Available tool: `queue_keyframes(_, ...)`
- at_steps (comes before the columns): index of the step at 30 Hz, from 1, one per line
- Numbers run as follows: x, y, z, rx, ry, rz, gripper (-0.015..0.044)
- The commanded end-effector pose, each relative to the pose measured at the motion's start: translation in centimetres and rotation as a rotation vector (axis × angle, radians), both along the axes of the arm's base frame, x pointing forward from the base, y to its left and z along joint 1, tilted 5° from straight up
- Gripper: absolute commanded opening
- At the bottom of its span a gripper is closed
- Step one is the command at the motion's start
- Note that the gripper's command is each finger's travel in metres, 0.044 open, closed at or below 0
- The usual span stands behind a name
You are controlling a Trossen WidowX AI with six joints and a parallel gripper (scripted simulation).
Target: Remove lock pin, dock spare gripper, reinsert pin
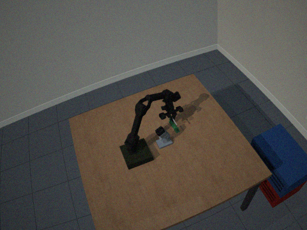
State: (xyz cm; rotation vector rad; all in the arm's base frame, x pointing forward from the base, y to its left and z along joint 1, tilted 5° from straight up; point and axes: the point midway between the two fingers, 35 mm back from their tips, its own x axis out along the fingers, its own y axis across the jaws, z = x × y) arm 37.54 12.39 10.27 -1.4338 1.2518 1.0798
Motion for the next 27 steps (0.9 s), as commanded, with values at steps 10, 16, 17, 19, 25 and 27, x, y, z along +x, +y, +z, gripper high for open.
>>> queue_keyframes(10, -3.8, 0.3, 0.7, 0.004, 0.004, -0.009, 0.0)
queue_keyframes(16, -5.7, 0.3, 0.9, 0.006, 0.005, -0.013, 0.0)
queue_keyframes(17, -6.0, 0.3, 0.9, 0.006, 0.006, -0.013, 0.0)
queue_keyframes(19, -6.6, 0.3, 1.0, 0.007, 0.006, -0.015, 0.0)
queue_keyframes(25, -8.4, 0.2, 1.1, 0.009, 0.006, -0.018, 0.0)
queue_keyframes(27, -9.0, 0.1, 1.1, 0.009, 0.007, -0.02, 0.0)
